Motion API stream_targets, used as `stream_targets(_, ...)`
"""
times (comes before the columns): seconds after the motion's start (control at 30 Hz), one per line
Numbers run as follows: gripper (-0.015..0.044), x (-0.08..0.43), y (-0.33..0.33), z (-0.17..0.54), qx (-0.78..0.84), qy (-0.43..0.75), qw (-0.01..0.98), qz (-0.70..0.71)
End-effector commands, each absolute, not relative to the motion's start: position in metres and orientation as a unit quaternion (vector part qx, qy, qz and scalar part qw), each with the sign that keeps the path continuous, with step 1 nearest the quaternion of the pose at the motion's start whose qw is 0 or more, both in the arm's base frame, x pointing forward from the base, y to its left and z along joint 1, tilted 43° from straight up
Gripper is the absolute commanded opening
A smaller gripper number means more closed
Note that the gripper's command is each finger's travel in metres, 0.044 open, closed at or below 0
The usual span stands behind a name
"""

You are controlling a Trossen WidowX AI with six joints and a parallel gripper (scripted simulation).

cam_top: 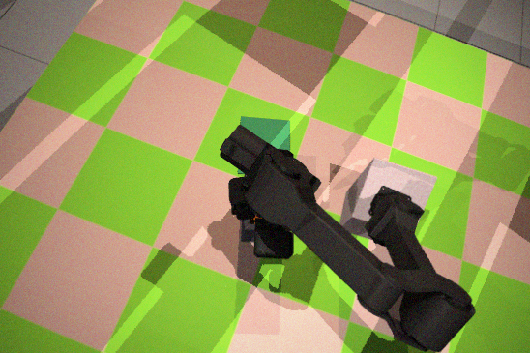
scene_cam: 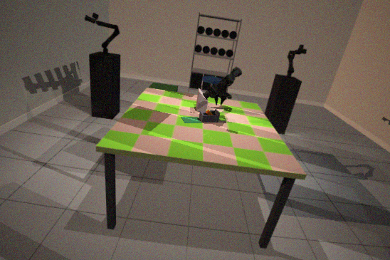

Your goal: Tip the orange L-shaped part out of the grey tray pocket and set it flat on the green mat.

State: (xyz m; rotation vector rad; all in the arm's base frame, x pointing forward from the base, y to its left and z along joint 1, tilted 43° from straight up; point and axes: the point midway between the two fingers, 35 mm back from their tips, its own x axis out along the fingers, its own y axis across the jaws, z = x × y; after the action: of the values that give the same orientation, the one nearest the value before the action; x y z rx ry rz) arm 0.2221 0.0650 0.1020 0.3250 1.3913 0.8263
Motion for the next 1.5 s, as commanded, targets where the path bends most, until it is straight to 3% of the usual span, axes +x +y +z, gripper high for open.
stream_targets(0.0, 0.0180, 0.222, 0.065, 0.102, 0.146, 0.620, 0.678, 0.366)
stream_targets(0.4, 0.0180, 0.222, 0.065, 0.102, 0.146, 0.620, 0.678, 0.366)
stream_targets(0.5, 0.0259, 0.225, 0.062, 0.099, 0.182, 0.639, 0.669, 0.332)
stream_targets(0.53, 0.0280, 0.227, 0.060, 0.097, 0.205, 0.651, 0.662, 0.309)
stream_targets(0.7, 0.0280, 0.239, 0.043, 0.083, 0.369, 0.711, 0.585, 0.127)
stream_targets(0.97, 0.0280, 0.253, 0.015, 0.056, 0.573, 0.704, 0.383, -0.173)
stream_targets(1.47, 0.0280, 0.252, 0.035, 0.033, 0.576, 0.702, 0.377, -0.179)
